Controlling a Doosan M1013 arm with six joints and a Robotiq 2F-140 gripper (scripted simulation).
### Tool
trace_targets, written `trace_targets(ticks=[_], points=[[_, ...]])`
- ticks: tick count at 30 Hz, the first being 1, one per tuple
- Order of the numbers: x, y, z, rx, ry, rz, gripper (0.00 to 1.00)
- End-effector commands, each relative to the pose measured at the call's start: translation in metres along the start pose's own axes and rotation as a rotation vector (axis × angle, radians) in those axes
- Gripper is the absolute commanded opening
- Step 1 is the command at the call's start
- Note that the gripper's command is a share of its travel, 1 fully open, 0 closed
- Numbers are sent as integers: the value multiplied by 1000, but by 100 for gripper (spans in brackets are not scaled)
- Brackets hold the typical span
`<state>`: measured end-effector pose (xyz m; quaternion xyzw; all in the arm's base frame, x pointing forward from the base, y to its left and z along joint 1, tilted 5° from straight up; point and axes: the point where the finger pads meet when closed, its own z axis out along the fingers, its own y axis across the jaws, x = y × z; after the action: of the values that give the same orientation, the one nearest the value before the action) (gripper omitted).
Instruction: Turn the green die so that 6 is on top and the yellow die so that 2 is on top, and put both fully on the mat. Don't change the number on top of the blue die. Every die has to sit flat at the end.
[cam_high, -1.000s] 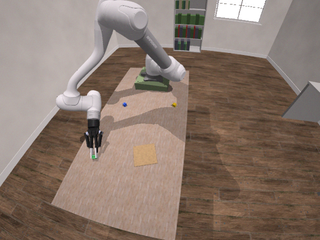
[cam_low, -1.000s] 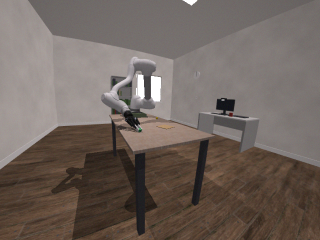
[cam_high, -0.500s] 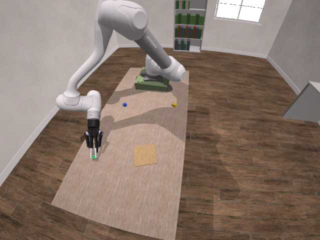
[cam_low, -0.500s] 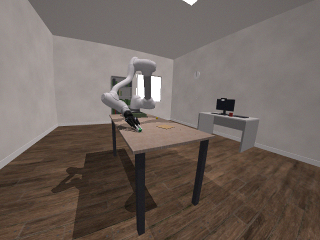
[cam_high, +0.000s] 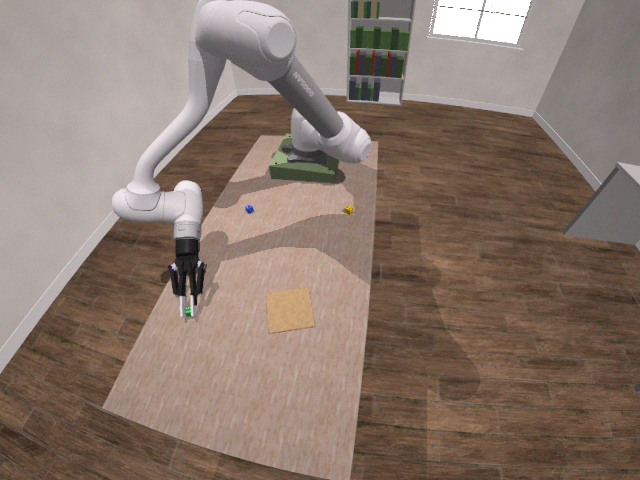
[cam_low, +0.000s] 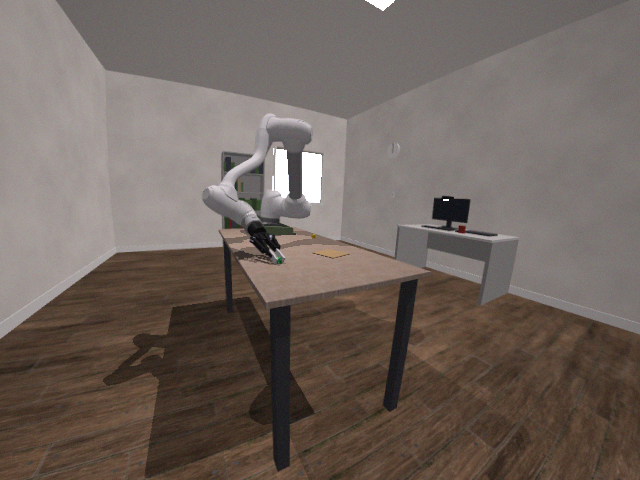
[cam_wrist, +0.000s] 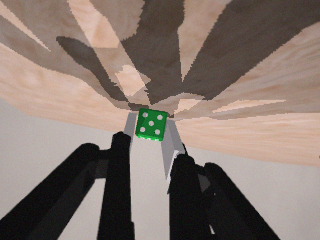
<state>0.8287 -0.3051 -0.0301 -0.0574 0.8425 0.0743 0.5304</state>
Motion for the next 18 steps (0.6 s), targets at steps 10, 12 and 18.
trace_targets(ticks=[10,12,18], points=[[0,0,0,0,0,0,32],[0,0,0,0,0,0,32],[0,0,0,0,0,0,32]])
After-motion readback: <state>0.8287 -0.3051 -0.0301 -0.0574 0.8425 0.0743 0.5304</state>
